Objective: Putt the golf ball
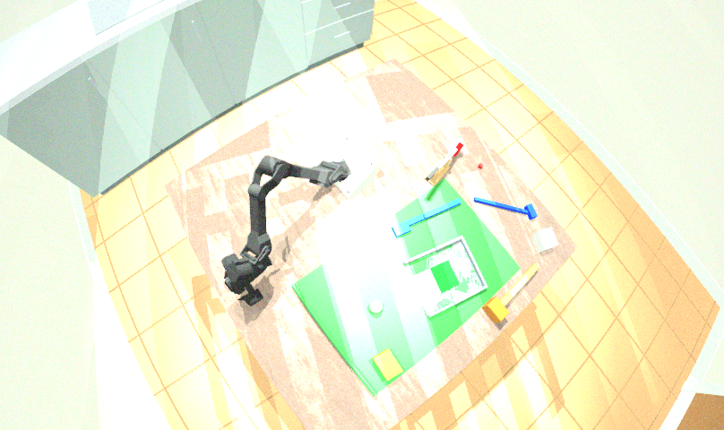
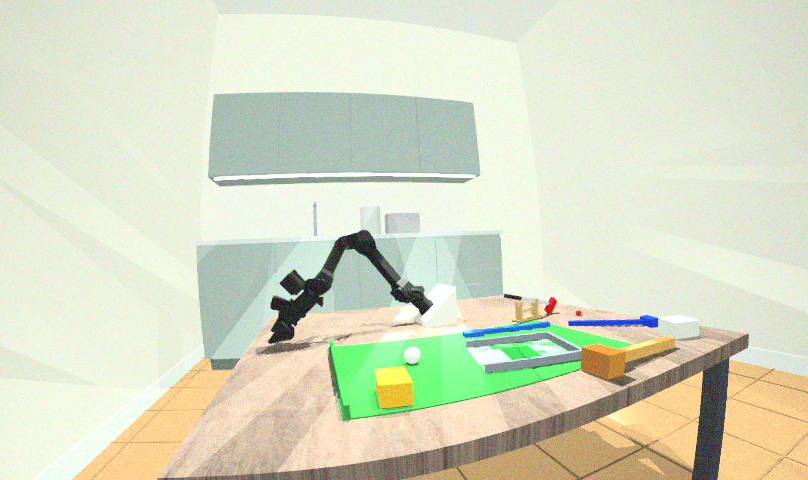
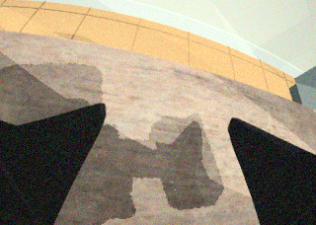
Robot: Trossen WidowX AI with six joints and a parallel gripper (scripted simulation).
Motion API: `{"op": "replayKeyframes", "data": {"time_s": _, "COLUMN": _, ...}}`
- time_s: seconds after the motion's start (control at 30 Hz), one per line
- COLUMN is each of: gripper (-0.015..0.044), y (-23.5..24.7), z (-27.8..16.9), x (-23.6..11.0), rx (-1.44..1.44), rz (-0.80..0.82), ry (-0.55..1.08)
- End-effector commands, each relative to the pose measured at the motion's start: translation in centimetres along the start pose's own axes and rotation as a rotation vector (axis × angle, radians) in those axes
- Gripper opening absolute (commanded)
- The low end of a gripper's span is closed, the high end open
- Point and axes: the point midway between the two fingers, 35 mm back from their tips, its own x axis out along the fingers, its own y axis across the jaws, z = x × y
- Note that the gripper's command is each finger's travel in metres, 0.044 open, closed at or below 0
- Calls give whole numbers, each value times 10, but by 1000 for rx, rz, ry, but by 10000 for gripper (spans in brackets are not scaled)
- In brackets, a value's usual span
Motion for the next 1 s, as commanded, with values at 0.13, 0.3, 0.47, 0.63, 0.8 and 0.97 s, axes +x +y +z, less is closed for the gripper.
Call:
{"op": "replayKeyframes", "data": {"time_s": 0.13, "gripper": 440, "y": 97, "z": -10, "x": -42, "rx": 0, "rz": 260, "ry": 60}}
{"op": "replayKeyframes", "data": {"time_s": 0.3, "gripper": 440, "y": 159, "z": -17, "x": -83, "rx": -88, "rz": 441, "ry": 96}}
{"op": "replayKeyframes", "data": {"time_s": 0.47, "gripper": 440, "y": 198, "z": -6, "x": -127, "rx": -107, "rz": 569, "ry": 82}}
{"op": "replayKeyframes", "data": {"time_s": 0.63, "gripper": 440, "y": 236, "z": -15, "x": -169, "rx": -177, "rz": 682, "ry": 98}}
{"op": "replayKeyframes", "data": {"time_s": 0.8, "gripper": 440, "y": 277, "z": -50, "x": -218, "rx": -345, "rz": 820, "ry": 147}}
{"op": "replayKeyframes", "data": {"time_s": 0.97, "gripper": 440, "y": 315, "z": -97, "x": -287, "rx": -570, "rz": 987, "ry": 187}}
